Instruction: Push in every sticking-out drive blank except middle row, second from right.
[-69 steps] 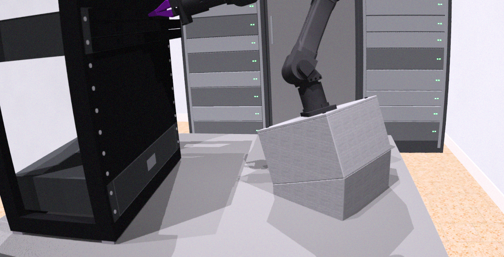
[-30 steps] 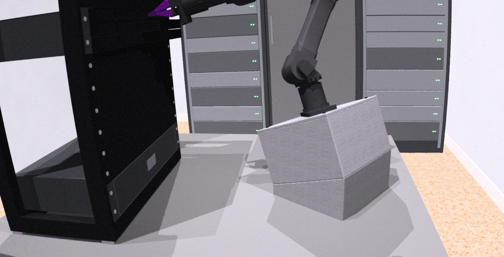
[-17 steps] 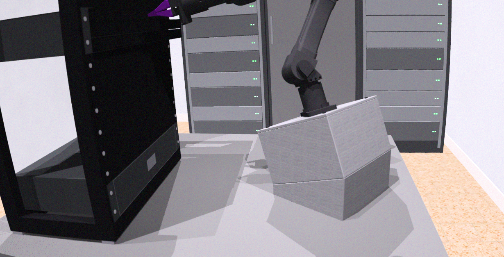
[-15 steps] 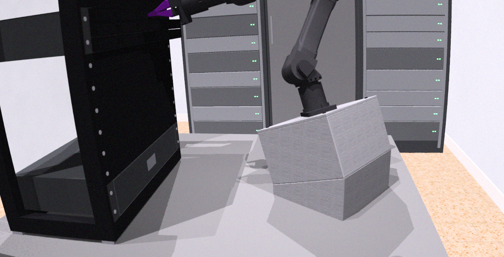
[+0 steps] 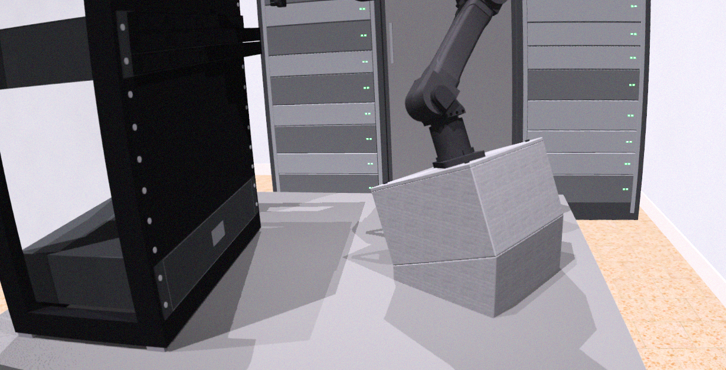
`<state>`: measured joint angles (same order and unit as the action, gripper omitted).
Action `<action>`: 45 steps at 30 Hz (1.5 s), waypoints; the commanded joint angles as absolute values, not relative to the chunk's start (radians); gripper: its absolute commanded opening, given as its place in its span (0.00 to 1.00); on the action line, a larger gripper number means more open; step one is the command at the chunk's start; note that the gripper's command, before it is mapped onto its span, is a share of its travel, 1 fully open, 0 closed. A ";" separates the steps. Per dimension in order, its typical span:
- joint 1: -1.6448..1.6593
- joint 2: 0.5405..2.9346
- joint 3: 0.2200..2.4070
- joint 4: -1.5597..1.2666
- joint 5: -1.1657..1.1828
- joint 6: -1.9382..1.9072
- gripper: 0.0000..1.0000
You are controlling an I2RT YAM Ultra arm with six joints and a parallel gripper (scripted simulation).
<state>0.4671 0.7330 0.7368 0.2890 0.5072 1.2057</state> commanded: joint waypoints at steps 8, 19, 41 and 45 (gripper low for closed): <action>0.712 0.528 0.634 0.260 0.744 1.089 0.00; 0.798 0.504 0.634 0.292 0.835 1.041 0.00; 0.695 0.452 0.584 0.217 0.752 1.093 0.00; 0.660 0.432 0.577 0.197 0.720 1.110 0.00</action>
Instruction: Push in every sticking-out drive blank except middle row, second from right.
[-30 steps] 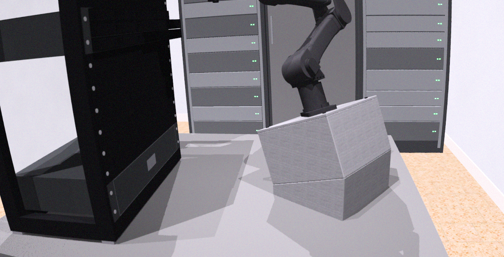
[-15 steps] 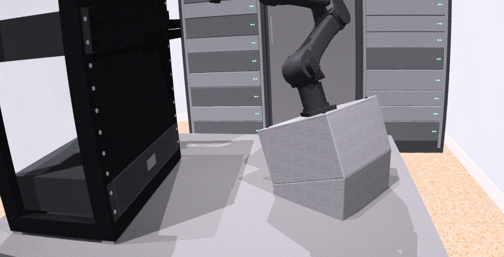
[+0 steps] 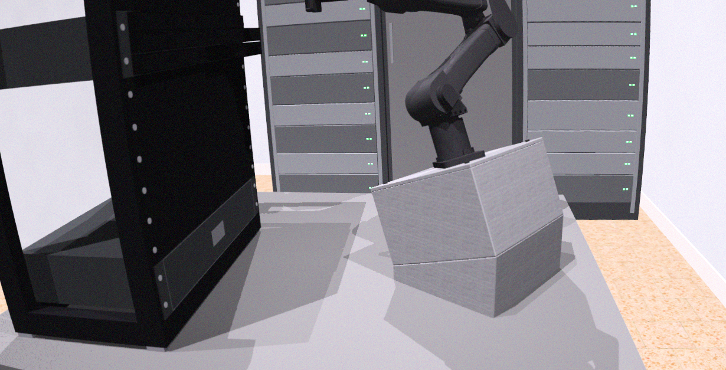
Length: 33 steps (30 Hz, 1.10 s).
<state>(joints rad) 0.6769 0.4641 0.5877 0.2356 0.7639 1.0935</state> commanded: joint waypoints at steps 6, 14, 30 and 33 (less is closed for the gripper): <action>0.581 0.398 0.555 0.157 0.648 1.146 0.00; 0.425 0.340 0.522 0.100 0.505 1.204 0.00; 0.066 0.260 0.461 0.046 0.168 1.309 0.00; -0.017 0.248 0.446 0.046 0.089 1.331 0.00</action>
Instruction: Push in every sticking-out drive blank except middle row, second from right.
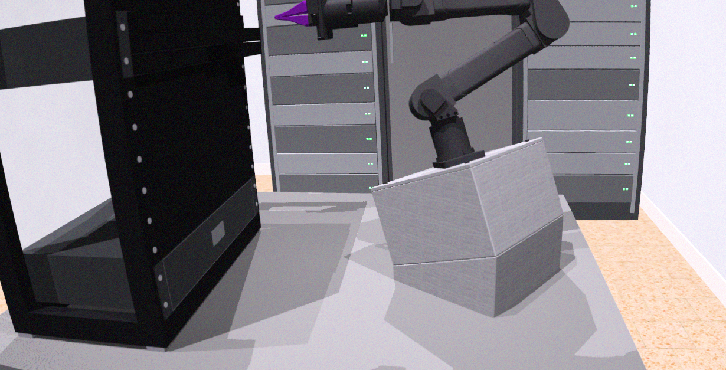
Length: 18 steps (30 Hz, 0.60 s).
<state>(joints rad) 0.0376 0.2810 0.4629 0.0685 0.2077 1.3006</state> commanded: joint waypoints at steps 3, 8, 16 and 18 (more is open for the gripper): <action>-0.064 0.241 0.453 0.047 0.037 1.340 0.00; -0.199 0.228 0.415 0.082 -0.089 1.372 0.00; -0.425 0.230 0.368 0.129 -0.305 1.431 0.00; -0.455 0.240 0.362 0.139 -0.333 1.441 0.00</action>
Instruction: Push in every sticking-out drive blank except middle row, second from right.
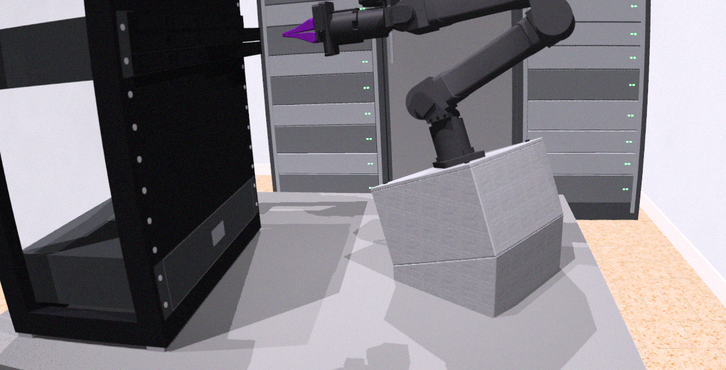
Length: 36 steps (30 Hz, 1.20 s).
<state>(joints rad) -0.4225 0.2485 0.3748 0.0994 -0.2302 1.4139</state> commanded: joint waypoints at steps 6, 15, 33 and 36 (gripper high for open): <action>-0.595 0.264 0.327 0.200 -0.474 1.485 0.00; -0.767 0.302 0.273 0.325 -0.642 1.545 0.00; -0.896 0.379 0.219 0.499 -0.773 1.608 0.00; -0.899 0.383 0.236 0.508 -0.776 1.611 0.00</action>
<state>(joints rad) -0.8875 0.3649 0.2314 0.4633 -0.7555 1.6032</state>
